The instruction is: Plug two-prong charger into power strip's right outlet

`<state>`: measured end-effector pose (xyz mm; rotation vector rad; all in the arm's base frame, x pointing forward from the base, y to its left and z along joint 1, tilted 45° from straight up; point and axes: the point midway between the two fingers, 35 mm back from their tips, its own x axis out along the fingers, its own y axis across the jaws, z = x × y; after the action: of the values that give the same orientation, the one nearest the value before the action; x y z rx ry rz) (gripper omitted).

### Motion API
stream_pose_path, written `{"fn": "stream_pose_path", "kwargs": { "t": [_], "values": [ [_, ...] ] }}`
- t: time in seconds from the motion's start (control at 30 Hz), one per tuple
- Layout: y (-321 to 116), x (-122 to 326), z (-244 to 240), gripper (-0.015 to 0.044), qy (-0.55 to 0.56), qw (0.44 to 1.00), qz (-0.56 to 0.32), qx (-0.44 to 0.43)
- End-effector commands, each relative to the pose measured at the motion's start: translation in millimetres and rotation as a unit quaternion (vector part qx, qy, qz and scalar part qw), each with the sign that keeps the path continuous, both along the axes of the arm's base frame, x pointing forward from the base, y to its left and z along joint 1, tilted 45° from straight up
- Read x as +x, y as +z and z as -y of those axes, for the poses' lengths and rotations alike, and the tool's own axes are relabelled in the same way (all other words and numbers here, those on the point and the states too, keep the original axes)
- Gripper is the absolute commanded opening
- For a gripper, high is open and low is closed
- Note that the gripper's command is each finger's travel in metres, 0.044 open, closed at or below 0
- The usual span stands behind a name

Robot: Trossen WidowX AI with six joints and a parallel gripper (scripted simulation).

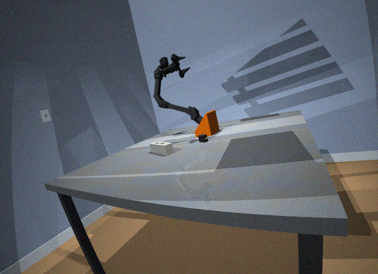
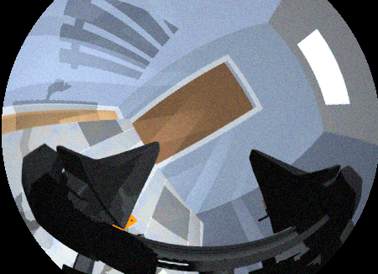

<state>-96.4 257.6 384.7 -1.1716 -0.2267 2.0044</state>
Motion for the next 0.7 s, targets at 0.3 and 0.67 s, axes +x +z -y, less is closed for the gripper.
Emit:
{"fn": "stream_pose_path", "kwargs": {
  "t": [0.3, 0.67],
  "values": [
    [-47.6, 41.2, -42.0, 0.0440, -0.126, 0.989, -0.003, -0.080],
    [-83.1, 74.5, -50.9, 0.0440, -0.206, 0.970, -0.019, -0.131]
  ]
}}
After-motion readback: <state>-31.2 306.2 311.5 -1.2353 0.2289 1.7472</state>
